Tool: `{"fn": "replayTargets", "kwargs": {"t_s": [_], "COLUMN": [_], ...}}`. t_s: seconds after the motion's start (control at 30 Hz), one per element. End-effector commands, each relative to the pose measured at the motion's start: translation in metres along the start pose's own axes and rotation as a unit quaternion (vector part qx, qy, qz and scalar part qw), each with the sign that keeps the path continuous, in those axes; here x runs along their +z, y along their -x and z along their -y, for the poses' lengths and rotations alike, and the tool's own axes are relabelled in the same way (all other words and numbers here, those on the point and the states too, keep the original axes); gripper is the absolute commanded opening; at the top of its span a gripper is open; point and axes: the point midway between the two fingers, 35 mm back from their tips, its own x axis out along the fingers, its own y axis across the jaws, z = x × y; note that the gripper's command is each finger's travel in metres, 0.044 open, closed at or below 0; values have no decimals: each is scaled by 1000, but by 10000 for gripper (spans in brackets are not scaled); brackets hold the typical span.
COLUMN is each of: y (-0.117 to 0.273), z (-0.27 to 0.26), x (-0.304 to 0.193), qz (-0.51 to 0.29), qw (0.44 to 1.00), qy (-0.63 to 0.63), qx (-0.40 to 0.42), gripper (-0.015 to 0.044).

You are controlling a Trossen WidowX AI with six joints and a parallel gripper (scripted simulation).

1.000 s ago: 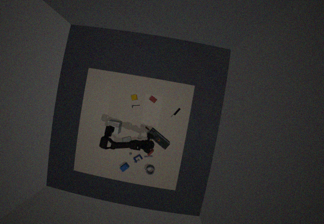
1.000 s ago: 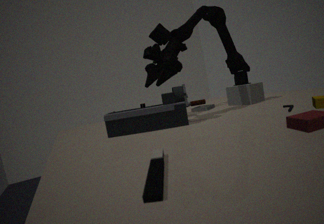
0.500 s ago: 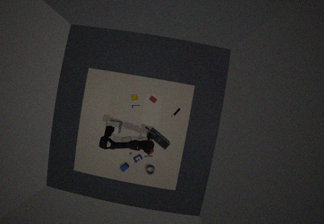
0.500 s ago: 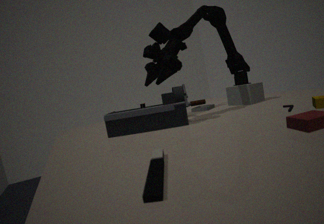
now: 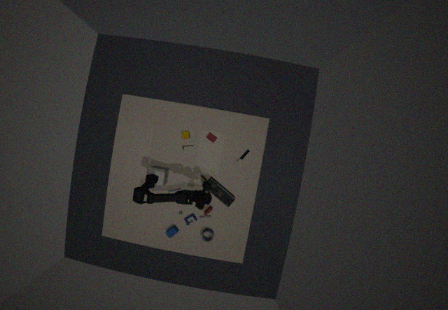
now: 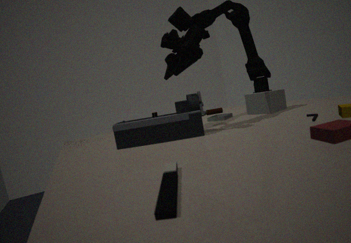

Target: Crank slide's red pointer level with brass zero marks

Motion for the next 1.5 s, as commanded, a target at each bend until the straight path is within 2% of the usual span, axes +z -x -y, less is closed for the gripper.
{"fn": "replayTargets", "kwargs": {"t_s": [0.0,0.4,0.63,1.17,1.47], "y": [13,56,59,-15,-22], "z": [-23,-68,-70,-75,-76], "x": [-16,-59,-62,-123,-130], "qz": [-5,32,36,36,36], "qw": [999,984,982,982,982], "qy": [-40,-147,-152,-152,-152], "qx": [-27,-99,-102,-102,-102], "gripper": [440,440,440,440,440]}}
